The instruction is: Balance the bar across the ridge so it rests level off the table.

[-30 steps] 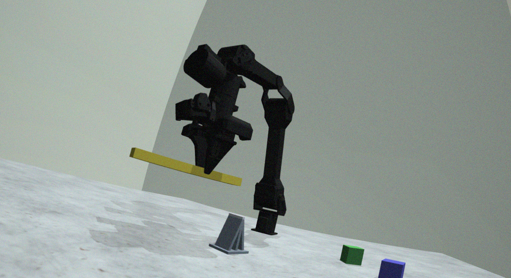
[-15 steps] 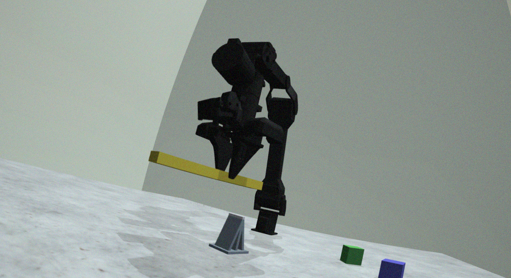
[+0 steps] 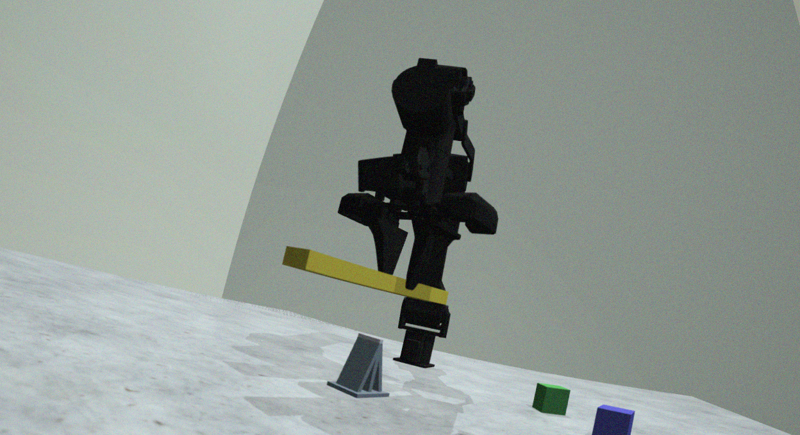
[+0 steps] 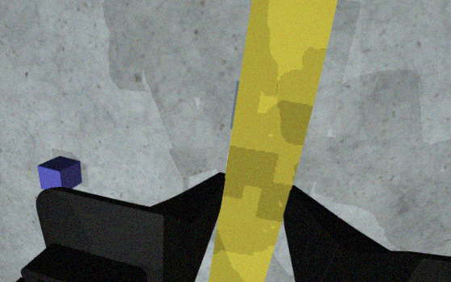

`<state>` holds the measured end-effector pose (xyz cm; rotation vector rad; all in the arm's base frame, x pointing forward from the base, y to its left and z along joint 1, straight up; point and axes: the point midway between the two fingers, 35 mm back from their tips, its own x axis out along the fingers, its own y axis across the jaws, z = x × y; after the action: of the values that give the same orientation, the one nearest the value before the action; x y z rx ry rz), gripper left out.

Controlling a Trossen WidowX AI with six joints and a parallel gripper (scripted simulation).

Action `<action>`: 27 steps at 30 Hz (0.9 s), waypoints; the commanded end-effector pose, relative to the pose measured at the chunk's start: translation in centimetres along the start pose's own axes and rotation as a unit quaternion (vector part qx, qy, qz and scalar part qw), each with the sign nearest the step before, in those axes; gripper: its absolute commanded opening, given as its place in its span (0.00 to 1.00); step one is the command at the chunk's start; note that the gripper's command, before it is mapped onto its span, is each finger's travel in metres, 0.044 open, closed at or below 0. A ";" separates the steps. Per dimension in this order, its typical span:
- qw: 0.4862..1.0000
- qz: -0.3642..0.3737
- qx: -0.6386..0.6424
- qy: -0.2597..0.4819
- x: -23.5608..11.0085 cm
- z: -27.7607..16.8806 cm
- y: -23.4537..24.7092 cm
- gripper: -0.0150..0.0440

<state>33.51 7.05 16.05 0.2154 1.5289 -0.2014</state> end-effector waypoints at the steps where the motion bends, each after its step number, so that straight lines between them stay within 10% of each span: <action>1: 1.000 0.001 -0.001 0.001 0.1 -0.2 0.4 0.25; 27: 1.000 0.001 -0.002 0.001 4.2 -0.2 0.3 0.25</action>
<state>33.57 7.46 12.43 0.2123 1.5288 -0.1986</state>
